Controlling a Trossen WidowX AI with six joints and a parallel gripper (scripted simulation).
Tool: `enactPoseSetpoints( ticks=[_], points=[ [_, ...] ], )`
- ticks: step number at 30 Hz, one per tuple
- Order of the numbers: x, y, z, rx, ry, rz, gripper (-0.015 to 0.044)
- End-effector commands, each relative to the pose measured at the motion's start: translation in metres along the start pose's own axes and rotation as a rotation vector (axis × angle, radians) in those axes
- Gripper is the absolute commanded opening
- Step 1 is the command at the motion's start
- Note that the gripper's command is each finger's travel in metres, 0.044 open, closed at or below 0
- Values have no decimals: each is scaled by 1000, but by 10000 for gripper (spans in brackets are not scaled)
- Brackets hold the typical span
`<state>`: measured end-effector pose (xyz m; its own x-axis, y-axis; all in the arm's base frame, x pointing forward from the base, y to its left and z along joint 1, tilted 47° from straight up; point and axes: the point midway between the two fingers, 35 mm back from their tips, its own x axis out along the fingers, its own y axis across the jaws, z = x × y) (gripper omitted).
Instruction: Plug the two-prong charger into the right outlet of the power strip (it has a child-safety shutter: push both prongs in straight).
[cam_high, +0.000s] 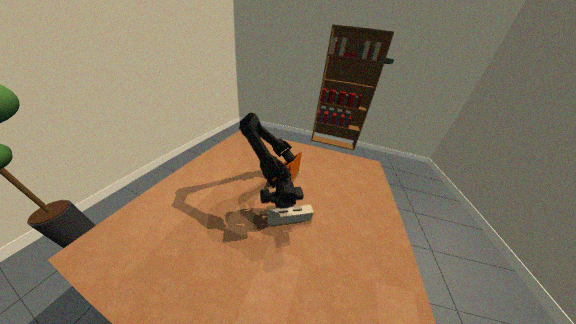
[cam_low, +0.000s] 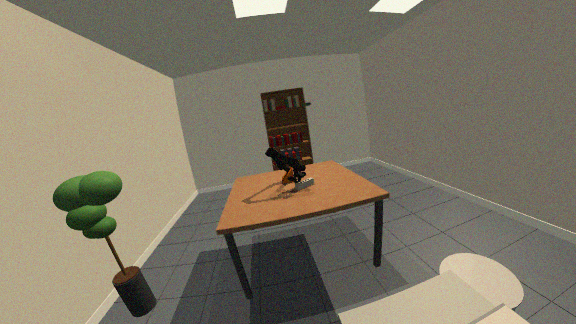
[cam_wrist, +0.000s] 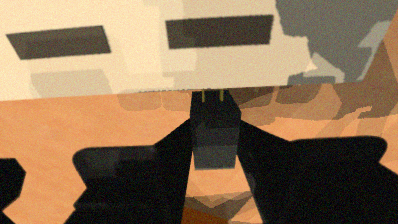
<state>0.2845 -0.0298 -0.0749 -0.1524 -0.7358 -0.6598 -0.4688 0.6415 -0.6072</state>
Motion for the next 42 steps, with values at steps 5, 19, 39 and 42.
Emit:
enactPoseSetpoints(
  ticks=[5, 19, 39, 42],
  points=[
    [0, 1, 2, -4, 1, 3, 0],
    [0, 1, 7, -3, 1, 3, 0],
    [-1, 0, 13, -3, 1, 3, 0],
    [-1, 0, 14, -3, 1, 3, 0]
  ],
)
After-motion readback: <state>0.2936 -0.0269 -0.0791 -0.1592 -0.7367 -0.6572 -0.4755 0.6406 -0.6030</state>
